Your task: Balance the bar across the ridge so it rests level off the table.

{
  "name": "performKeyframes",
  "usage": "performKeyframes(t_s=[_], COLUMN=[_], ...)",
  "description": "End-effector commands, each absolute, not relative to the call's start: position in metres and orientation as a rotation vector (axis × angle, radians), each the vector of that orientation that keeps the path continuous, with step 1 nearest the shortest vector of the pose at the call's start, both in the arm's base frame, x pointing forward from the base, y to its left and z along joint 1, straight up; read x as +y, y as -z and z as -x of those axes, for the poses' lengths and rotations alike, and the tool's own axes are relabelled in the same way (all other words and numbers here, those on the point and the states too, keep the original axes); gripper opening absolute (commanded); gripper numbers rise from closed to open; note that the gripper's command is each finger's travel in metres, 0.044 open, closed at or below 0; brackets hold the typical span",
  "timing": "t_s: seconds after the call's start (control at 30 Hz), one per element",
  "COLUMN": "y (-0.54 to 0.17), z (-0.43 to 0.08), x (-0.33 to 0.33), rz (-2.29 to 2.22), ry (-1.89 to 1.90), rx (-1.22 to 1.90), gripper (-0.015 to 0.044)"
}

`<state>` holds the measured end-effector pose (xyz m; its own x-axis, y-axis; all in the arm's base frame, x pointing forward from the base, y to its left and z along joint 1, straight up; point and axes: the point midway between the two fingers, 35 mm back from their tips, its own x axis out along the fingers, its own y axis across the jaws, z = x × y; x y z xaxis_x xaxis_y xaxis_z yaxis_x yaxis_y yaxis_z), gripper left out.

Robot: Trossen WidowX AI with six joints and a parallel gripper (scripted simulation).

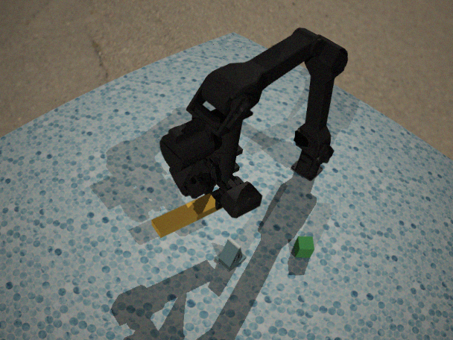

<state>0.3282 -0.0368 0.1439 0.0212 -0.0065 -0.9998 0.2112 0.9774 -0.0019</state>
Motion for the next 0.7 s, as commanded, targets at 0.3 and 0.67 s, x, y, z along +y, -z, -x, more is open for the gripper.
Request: performKeyframes(t_s=[0.3,0.67], y=[-0.160,-0.161], z=[-0.327,-0.320], x=[-0.014,0.028], rz=[-0.133,-0.059], ry=[0.131,0.053], rx=[1.531,1.535], gripper=[0.0000,0.0000])
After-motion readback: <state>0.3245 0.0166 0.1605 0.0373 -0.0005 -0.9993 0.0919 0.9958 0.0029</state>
